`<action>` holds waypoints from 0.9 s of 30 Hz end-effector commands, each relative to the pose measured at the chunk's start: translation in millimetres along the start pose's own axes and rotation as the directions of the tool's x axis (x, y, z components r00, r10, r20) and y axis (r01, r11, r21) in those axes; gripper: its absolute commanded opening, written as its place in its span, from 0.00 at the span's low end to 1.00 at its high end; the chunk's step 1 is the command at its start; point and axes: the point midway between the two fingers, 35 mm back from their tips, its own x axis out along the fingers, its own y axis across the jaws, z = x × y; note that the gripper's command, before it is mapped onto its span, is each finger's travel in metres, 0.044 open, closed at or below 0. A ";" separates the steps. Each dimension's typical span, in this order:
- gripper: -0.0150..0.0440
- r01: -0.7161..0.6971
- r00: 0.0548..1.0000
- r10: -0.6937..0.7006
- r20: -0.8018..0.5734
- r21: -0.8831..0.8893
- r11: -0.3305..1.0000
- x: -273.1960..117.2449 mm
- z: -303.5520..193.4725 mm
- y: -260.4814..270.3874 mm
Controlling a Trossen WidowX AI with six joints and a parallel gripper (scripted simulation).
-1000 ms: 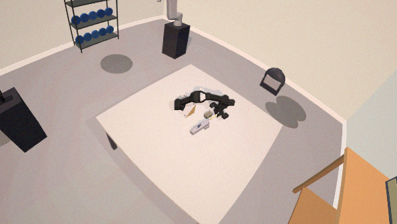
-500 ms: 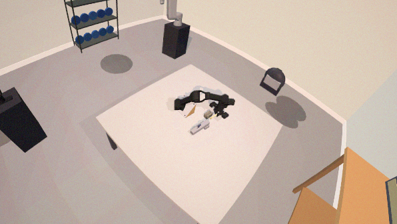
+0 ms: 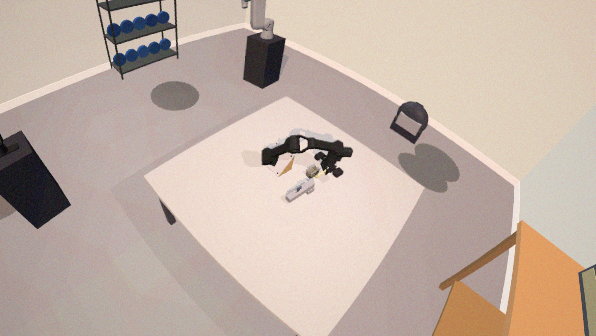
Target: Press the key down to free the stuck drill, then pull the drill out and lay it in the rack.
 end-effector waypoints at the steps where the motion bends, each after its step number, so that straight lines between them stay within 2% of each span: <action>1: 0.25 0.000 1.000 -0.001 0.006 0.007 1.000 -3.2 0.5 -1.0; 27: 0.25 0.000 1.000 0.000 0.006 0.007 1.000 -10.3 0.0 -0.9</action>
